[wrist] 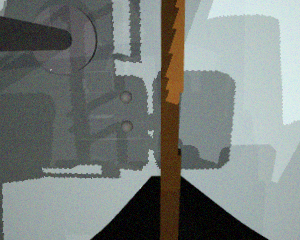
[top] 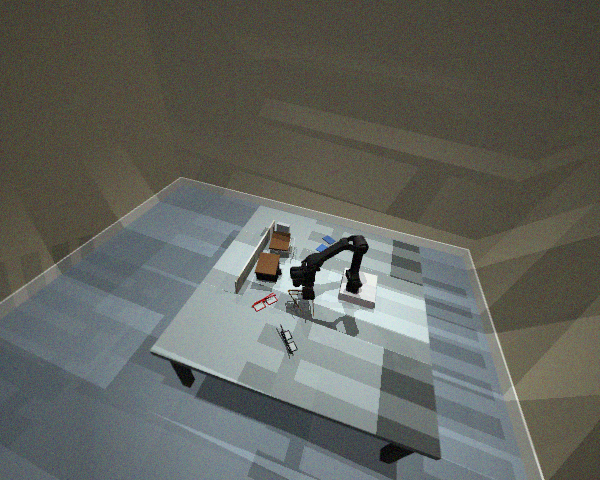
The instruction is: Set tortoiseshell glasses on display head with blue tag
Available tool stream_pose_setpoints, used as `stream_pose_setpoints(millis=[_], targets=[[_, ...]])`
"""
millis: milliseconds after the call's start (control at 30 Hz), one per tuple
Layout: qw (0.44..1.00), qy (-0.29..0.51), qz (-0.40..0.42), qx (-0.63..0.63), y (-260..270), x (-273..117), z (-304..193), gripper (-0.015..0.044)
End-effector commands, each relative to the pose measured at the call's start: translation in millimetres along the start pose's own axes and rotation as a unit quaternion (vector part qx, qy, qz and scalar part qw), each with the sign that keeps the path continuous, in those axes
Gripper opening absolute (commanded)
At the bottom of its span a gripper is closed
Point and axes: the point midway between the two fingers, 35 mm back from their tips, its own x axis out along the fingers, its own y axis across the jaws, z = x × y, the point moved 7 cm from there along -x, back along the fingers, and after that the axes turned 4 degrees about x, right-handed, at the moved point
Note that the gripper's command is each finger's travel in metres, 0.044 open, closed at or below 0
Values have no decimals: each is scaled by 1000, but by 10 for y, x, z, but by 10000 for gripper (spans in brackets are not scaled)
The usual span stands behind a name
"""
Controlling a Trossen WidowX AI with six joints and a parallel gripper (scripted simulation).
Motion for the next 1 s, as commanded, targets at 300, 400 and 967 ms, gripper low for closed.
stream_pose_setpoints(millis=[300, 400, 967], targets=[[1000, 2, -1, -1, -62, 14, -90, 0], [1000, 2, -2, -1, -73, 14, -106, 0], [1000, 3, -2, -1, -122, 15, -206, 0]])
